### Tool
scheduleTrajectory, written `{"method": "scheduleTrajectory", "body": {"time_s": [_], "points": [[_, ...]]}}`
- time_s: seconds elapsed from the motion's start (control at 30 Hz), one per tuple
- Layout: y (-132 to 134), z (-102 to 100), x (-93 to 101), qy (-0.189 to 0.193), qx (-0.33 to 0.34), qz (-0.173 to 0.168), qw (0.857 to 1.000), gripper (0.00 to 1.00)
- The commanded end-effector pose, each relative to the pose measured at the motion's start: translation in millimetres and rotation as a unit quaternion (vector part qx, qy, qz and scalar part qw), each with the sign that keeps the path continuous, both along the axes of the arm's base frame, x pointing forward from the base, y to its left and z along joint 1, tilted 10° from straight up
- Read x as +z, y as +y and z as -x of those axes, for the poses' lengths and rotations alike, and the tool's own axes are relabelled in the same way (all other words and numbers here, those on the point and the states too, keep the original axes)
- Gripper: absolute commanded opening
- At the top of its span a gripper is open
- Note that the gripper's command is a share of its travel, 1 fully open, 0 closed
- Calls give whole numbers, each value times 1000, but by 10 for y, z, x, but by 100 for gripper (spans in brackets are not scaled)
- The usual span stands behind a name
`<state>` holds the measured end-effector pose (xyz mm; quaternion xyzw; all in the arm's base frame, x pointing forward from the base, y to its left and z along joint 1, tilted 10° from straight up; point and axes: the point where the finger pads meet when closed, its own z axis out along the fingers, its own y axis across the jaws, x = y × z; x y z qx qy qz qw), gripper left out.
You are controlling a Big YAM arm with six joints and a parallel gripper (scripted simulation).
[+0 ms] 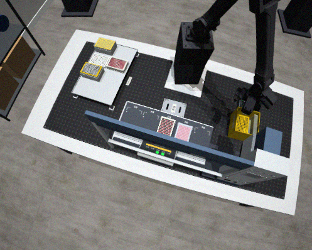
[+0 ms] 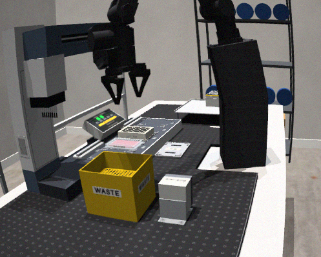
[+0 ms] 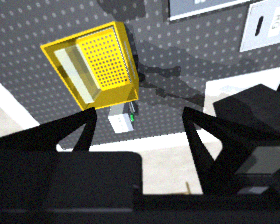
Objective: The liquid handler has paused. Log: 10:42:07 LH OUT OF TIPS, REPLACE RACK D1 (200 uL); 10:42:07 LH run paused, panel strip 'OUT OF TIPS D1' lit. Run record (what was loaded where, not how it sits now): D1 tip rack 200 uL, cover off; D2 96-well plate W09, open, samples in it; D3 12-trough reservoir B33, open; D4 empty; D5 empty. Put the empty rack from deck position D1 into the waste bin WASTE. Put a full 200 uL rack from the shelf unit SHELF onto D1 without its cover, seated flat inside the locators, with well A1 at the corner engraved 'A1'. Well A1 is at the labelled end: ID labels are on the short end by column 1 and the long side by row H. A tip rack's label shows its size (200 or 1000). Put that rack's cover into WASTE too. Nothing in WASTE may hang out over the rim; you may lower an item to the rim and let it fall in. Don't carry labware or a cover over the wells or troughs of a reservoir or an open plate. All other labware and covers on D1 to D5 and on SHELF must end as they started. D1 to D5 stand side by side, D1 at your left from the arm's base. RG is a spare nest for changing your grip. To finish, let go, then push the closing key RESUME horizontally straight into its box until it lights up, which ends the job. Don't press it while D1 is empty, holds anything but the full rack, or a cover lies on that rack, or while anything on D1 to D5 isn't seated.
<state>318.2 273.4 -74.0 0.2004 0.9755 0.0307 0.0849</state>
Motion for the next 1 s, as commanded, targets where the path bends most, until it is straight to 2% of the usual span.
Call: {"method": "scheduleTrajectory", "body": {"time_s": [0.0, 0.13, 0.37, 0.63, 0.67, 0.97], "points": [[-162, -51, 64, -9, -42, -15, 999, 100], [-359, -10, 48, -8, -81, -22, 996, 100], [-705, 60, 20, -9, -70, -19, 997, 100], [-878, 115, -38, -3, -70, -14, 997, 100], [-911, 102, 4, -8, -80, -21, 997, 100], [-1307, 182, -26, -6, -169, -36, 985, 100]]}}
